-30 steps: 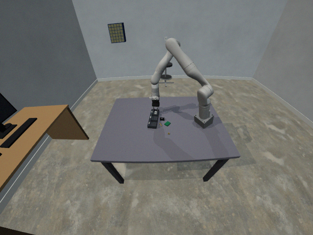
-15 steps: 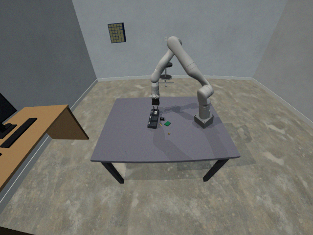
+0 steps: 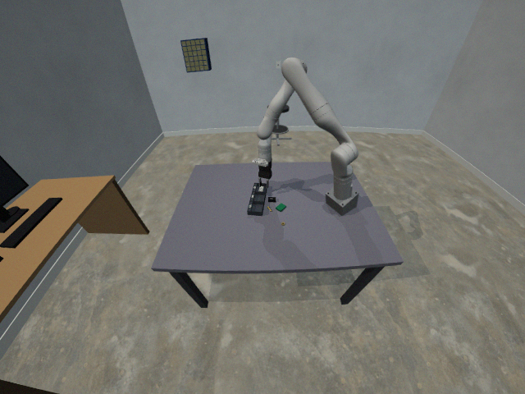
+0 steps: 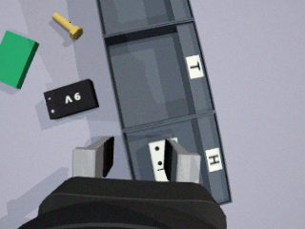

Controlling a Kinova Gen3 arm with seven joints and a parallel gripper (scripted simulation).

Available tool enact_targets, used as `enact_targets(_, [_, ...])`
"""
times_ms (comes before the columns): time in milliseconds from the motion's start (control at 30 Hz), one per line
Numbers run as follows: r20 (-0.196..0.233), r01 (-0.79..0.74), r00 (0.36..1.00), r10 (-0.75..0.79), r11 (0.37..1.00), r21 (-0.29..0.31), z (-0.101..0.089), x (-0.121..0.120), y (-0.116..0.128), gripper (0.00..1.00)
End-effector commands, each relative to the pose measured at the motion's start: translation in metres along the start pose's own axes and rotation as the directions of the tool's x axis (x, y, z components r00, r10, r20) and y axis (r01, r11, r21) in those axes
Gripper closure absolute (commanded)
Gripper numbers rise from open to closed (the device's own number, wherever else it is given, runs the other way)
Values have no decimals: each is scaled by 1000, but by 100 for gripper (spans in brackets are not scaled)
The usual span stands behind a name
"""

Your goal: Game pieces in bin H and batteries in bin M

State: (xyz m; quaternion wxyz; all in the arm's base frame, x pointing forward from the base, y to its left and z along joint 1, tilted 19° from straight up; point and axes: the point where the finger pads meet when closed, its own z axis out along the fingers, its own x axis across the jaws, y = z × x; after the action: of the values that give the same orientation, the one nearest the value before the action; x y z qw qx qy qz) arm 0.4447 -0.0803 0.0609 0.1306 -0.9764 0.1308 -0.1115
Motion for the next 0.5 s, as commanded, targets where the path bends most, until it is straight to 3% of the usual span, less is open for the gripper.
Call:
enact_targets(0, [-10, -91, 996, 91, 996, -23, -11, -22, -12, 20])
enact_targets(167, [-15, -334, 942, 334, 942, -20, -19, -57, -32, 20])
enact_targets(233, [-15, -334, 942, 334, 942, -20, -19, -57, -32, 20])
enact_targets(300, [-17, -427, 904, 426, 904, -18, -22, -70, -40, 20])
enact_targets(467, [-21, -637, 771, 637, 771, -14, -22, -70, -40, 20])
